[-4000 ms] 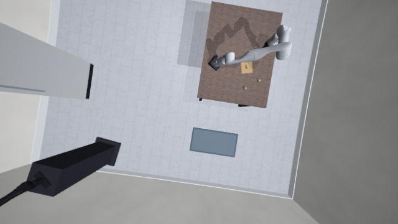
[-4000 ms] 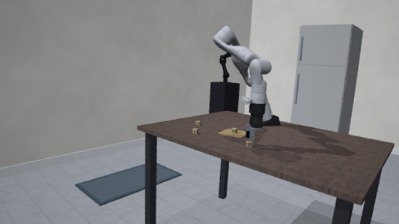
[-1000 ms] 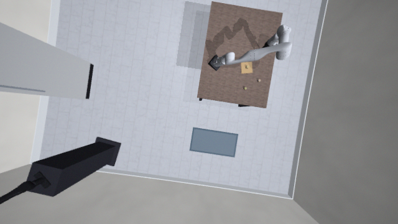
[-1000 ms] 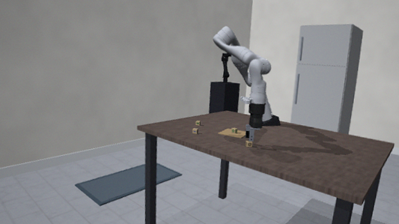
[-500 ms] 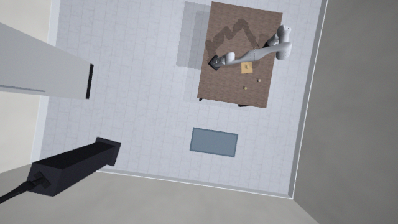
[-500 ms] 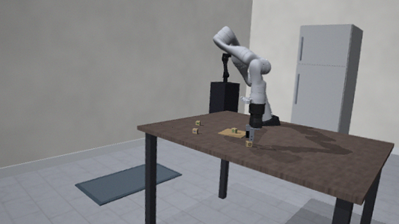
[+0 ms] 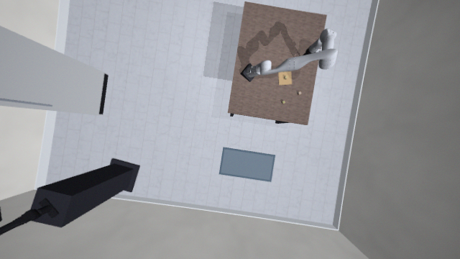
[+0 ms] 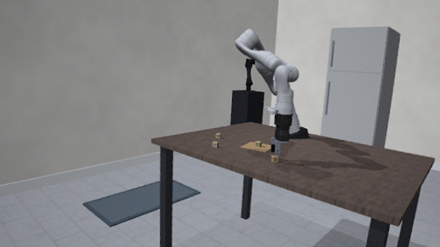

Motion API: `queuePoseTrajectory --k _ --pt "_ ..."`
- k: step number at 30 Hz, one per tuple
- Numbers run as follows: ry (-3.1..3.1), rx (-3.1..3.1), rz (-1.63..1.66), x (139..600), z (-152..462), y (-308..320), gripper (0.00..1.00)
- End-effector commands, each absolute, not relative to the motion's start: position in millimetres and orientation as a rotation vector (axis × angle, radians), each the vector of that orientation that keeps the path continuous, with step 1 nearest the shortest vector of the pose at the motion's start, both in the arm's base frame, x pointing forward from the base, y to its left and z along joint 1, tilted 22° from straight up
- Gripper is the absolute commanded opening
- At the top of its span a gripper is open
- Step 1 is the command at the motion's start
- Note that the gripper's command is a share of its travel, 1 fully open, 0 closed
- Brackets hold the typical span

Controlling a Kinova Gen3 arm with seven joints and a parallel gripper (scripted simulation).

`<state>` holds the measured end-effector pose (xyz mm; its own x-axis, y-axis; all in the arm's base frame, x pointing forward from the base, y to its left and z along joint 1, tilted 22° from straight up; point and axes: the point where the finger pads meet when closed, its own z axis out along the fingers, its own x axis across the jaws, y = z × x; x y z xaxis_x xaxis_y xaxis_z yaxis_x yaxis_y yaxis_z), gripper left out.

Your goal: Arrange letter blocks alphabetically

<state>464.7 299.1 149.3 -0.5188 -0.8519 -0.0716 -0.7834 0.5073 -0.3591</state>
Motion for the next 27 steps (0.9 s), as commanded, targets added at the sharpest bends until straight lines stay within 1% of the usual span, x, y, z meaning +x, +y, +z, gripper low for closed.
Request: queuePoseTrajectory --k 1,27 --pt "2.502 -1.393 -0.416 468.2 150.0 300.1 1.0" --pt "2.503 -1.394 -0.417 472.0 138.6 298.1 1.0"
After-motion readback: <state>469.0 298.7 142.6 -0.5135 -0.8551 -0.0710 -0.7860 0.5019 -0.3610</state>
